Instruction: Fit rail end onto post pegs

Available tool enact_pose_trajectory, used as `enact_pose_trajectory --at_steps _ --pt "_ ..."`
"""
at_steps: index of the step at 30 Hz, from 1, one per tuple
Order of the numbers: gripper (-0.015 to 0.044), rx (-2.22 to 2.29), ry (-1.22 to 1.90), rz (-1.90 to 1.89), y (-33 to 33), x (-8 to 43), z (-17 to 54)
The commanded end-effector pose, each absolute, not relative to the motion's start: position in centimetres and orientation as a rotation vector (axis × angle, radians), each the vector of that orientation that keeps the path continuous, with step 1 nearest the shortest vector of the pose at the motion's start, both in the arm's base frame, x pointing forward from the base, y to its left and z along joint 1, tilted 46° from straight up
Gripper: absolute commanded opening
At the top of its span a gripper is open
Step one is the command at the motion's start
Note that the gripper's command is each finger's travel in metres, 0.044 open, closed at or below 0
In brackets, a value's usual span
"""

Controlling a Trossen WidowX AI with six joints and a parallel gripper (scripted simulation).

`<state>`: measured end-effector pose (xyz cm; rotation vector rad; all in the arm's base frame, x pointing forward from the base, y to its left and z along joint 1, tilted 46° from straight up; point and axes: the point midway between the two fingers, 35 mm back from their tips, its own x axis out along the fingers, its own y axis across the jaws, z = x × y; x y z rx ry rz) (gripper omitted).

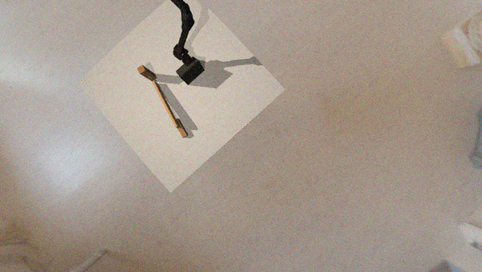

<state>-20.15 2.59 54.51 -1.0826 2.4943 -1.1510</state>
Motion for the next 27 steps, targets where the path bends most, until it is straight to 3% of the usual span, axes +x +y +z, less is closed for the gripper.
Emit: enact_pose_trajectory --at_steps 1,12,27 --pt "0.0426 -1.085 2.493 -1.151 2.5 -20.1 54.5" --pt "0.0440 -1.315 2.296 -1.123 -5.6 -14.6 56.1" --pt "0.0440 -1.599 1.912 -0.989 -15.9 -1.5 55.3"
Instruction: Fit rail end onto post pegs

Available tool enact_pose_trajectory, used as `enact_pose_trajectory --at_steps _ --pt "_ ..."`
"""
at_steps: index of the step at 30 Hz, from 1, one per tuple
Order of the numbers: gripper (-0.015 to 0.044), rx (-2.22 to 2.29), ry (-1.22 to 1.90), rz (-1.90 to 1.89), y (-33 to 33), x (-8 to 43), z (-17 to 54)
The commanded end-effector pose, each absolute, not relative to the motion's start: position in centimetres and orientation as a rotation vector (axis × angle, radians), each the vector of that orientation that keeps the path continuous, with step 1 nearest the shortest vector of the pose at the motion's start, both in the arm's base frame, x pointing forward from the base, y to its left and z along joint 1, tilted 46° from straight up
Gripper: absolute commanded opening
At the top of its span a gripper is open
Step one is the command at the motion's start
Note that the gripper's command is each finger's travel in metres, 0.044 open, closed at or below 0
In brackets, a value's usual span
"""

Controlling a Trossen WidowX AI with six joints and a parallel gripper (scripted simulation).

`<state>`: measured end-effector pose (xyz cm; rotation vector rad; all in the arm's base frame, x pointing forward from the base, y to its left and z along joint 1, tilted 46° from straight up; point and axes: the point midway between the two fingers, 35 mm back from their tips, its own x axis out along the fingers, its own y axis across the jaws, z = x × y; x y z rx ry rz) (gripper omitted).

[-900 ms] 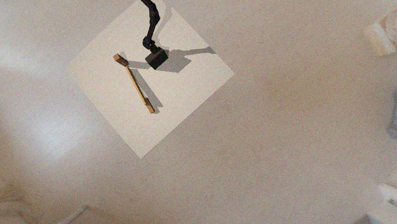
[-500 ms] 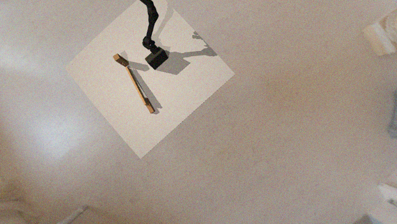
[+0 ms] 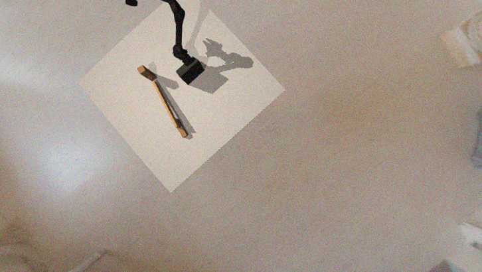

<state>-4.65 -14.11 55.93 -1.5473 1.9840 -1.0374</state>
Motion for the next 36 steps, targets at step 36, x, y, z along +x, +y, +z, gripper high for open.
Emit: enact_pose_trajectory --at_steps 36 --pt "0.0440 -1.694 1.292 -0.102 -13.6 35.4 30.7"
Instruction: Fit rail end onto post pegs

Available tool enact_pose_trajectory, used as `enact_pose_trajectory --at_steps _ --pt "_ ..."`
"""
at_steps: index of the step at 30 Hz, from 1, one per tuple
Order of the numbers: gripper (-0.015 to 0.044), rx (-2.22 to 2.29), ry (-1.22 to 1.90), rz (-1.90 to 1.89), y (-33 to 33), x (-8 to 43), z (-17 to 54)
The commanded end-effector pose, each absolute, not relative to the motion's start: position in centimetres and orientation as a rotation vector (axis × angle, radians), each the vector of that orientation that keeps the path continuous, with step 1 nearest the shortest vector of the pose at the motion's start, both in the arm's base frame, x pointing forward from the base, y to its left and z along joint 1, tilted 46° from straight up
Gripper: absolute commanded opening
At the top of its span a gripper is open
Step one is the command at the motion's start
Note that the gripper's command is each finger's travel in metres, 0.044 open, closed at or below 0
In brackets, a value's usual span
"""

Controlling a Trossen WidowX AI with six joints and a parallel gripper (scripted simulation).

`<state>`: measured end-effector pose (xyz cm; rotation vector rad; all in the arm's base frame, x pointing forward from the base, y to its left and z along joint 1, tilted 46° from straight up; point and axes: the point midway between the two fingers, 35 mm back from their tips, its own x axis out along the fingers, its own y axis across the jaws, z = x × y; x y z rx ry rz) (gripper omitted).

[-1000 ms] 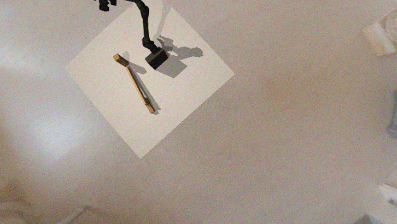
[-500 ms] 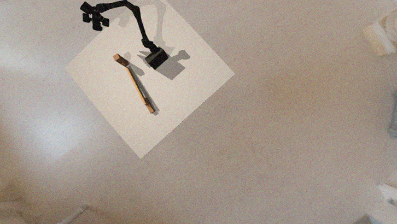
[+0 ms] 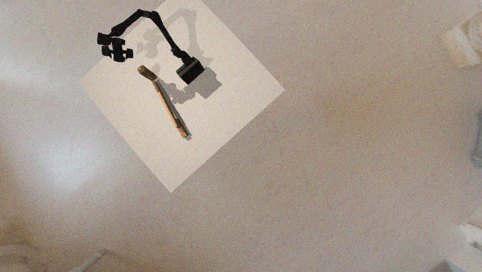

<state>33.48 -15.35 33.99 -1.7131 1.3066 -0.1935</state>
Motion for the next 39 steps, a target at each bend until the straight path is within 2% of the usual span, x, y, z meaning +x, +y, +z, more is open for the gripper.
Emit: enact_pose_trajectory --at_steps 1,10,17,21,39 --pt "0.0440 -1.686 1.290 -0.073 -13.0 36.0 29.6" --pt "0.0440 -1.619 1.345 0.155 -8.2 39.5 19.5" --pt "0.0440 -1.571 1.595 0.318 -8.0 37.0 11.5" --pt "0.0440 -1.534 1.799 0.429 -7.8 33.9 6.4" --pt "0.0440 -1.528 1.835 0.447 -9.1 33.2 4.3"
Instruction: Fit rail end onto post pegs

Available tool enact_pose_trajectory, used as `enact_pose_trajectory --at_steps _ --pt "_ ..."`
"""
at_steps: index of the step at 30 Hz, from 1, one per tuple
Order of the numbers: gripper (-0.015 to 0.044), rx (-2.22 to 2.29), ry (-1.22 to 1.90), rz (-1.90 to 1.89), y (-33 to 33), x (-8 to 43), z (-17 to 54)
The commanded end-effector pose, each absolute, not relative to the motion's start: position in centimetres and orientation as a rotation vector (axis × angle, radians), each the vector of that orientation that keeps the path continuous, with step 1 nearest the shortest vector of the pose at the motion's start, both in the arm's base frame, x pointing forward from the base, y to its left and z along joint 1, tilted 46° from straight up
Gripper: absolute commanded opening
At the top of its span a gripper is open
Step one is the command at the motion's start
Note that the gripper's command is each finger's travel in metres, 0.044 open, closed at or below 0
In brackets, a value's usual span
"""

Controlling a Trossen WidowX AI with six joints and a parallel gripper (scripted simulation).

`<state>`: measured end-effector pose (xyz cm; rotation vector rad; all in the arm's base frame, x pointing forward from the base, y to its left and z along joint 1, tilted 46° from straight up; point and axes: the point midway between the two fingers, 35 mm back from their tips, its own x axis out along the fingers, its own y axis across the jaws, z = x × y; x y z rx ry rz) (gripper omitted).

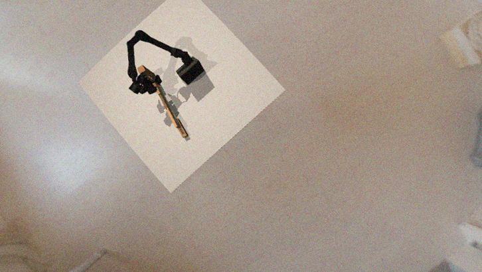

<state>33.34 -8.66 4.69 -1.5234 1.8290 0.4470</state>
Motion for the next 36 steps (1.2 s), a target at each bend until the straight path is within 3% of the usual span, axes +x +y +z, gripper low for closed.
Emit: enact_pose_trajectory --at_steps 1,34,36 --pt "0.0440 -1.528 1.835 0.447 -9.2 33.2 4.2" --pt "0.0440 -1.531 1.838 0.444 -12.8 32.4 0.7" --pt "0.0387 -1.531 1.838 0.444 -12.8 32.4 0.7"
